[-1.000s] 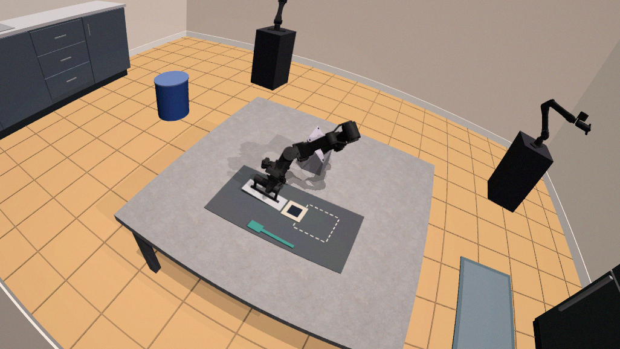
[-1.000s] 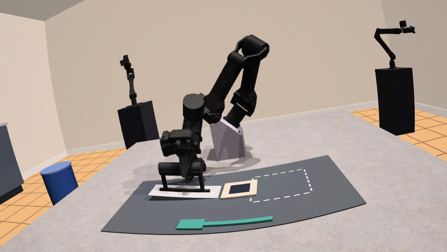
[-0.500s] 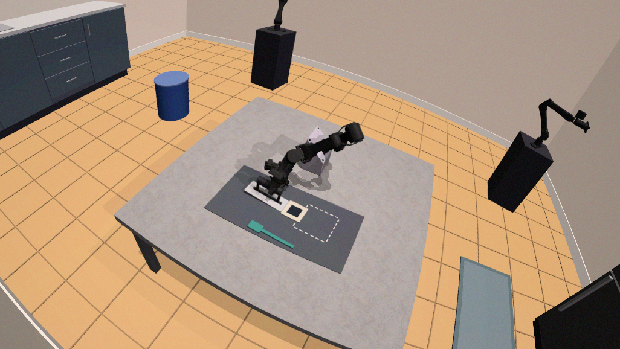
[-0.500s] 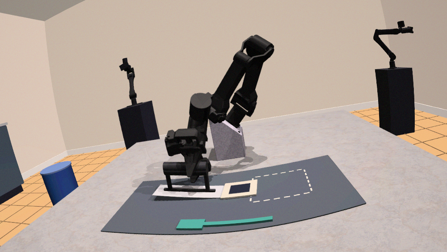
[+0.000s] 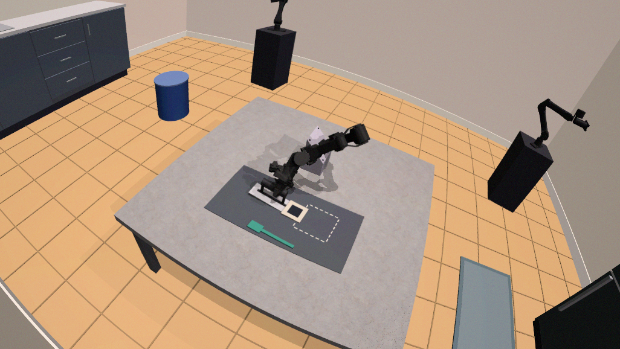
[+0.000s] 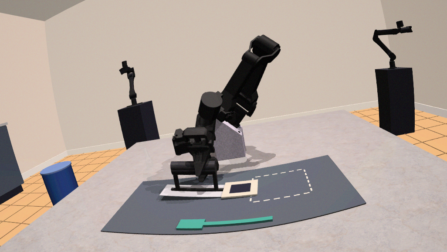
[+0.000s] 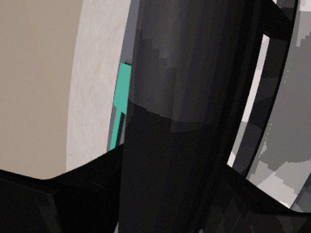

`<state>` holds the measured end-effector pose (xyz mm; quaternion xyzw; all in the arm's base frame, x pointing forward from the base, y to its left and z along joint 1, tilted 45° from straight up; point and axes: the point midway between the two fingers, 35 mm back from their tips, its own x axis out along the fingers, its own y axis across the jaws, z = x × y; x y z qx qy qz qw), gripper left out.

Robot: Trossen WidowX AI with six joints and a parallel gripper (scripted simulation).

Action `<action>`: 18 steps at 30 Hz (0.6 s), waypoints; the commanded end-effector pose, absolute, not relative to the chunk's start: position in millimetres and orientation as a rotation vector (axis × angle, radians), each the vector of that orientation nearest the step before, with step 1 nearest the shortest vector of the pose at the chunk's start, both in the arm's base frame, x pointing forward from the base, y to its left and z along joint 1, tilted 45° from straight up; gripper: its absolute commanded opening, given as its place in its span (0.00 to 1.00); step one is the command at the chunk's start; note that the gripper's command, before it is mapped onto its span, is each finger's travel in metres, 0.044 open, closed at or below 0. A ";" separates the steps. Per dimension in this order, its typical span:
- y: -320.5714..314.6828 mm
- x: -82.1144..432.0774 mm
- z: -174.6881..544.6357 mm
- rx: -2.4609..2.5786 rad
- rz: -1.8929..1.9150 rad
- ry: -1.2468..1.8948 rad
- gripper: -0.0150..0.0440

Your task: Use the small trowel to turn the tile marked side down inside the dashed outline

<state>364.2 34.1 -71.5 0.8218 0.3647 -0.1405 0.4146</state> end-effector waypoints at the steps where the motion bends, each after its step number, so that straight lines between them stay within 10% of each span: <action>1: 38.9 362.8 -66.4 2.068 -0.350 0.916 0.25; 18: 25.2 365.1 -55.1 2.163 -0.324 0.955 0.25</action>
